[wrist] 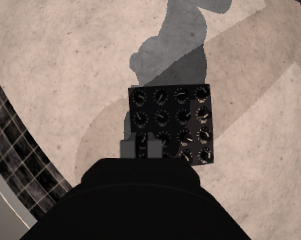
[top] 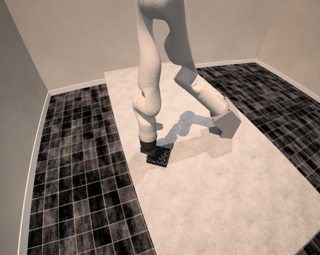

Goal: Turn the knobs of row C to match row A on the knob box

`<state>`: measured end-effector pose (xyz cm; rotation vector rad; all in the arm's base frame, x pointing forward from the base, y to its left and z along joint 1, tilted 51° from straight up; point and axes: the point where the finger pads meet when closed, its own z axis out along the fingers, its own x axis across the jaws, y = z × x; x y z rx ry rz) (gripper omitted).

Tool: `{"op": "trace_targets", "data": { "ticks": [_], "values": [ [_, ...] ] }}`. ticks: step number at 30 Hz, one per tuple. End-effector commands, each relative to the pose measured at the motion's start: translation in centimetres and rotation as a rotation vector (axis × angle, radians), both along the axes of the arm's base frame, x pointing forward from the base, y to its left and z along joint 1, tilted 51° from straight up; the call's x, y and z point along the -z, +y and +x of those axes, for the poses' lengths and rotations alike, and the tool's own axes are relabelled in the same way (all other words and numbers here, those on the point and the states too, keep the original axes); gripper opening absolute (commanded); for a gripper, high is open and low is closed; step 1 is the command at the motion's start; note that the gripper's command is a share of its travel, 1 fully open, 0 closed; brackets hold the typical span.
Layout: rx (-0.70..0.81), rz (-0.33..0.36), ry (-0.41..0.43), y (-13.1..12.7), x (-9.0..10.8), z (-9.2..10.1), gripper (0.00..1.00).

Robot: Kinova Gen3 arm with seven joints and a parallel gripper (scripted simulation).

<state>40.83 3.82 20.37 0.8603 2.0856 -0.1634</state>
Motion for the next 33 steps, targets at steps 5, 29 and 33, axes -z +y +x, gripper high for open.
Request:
{"op": "trace_targets", "data": {
  "ticks": [5, 29, 33],
  "values": [
    [0.053, 0.049, -0.032, -0.18, -0.08, 0.02, 0.3],
    [0.34, 0.352, -0.217, -0.25, -0.09, 0.0, 0.3],
    [0.406, 0.423, -0.26, -0.24, -0.08, -0.01, 0.3]
  ]
}}
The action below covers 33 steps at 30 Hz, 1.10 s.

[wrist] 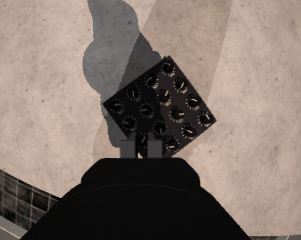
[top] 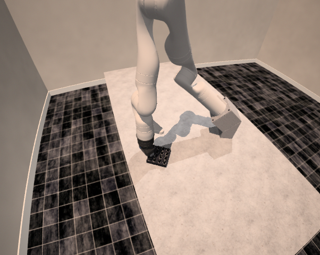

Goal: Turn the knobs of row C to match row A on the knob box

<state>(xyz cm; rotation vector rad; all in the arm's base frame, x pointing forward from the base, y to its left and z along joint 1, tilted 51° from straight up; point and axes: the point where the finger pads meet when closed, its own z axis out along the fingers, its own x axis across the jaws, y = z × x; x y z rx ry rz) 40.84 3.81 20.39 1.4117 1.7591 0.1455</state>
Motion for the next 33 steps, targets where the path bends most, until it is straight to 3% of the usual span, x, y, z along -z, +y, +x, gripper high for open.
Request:
{"op": "trace_targets", "data": {
  "ticks": [1, 17, 19, 33],
  "values": [
    [0.05, 0.041, -0.028, -0.23, -0.06, -0.03, 0.3],
    [0.296, 0.306, -0.188, -0.14, -0.01, -0.02, 0.3],
    [0.296, 0.306, -0.188, -0.14, -0.01, -0.02, 0.3],
    [0.474, 0.499, -0.305, -0.03, -0.02, 0.07, 0.3]
  ]
}}
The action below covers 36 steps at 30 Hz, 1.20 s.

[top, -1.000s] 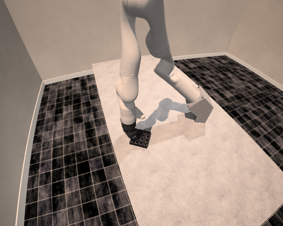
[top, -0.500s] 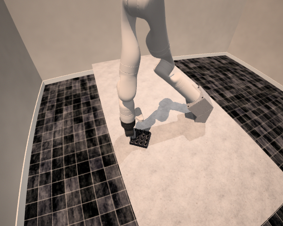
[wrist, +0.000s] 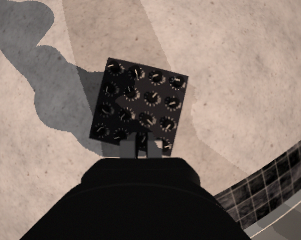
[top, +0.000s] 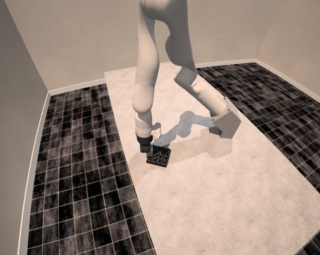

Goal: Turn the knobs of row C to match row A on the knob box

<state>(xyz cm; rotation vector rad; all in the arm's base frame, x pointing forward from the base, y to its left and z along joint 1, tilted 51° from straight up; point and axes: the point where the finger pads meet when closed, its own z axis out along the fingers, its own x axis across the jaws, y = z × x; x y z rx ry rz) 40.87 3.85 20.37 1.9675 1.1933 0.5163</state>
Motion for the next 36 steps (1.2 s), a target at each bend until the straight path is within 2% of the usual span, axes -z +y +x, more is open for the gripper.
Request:
{"op": "trace_targets", "data": {
  "ticks": [1, 18, 36],
  "values": [
    [0.046, 0.043, -0.027, -0.07, -0.04, 0.04, 0.3],
    [0.139, 0.143, -0.088, -0.02, -0.08, 0.09, 0.3],
    [0.151, 0.157, -0.097, 0.01, -0.1, 0.12, 0.3]
  ]
}}
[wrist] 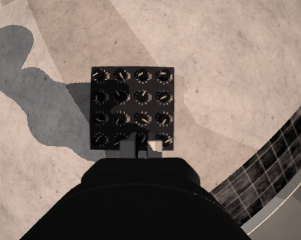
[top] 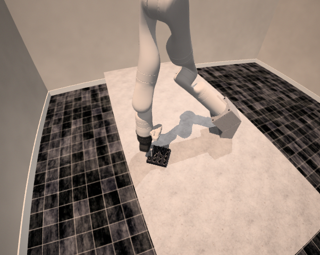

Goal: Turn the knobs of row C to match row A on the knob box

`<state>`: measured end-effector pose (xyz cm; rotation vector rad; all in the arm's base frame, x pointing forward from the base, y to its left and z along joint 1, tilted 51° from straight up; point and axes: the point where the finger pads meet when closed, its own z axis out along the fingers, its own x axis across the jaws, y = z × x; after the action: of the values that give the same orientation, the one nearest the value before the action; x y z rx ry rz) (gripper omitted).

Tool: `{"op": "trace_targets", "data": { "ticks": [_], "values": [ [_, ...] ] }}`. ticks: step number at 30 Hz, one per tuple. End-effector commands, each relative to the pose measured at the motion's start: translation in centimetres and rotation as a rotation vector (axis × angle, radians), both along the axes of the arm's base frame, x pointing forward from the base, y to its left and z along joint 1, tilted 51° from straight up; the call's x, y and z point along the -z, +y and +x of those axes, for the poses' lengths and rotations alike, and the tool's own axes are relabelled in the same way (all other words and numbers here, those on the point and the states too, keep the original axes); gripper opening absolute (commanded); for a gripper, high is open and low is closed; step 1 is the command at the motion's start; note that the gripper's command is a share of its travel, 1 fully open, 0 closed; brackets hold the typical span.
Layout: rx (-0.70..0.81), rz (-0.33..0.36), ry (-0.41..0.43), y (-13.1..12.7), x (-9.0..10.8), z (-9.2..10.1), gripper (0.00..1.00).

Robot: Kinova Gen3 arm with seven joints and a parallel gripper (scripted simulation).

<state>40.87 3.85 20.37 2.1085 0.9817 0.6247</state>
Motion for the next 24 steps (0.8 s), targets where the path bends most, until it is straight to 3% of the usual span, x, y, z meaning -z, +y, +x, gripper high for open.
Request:
{"op": "trace_targets", "data": {
  "ticks": [1, 8, 9, 24],
  "values": [
    [0.013, 0.013, -0.009, 0.01, -0.1, 0.12, 0.3],
    [0.013, 0.013, -0.009, 0.01, -0.1, 0.12, 0.3],
    [0.013, 0.013, -0.009, 0.01, -0.1, 0.12, 0.46],
    [0.014, 0.013, -0.009, 0.0, -0.09, 0.11, 0.46]
  ]
}}
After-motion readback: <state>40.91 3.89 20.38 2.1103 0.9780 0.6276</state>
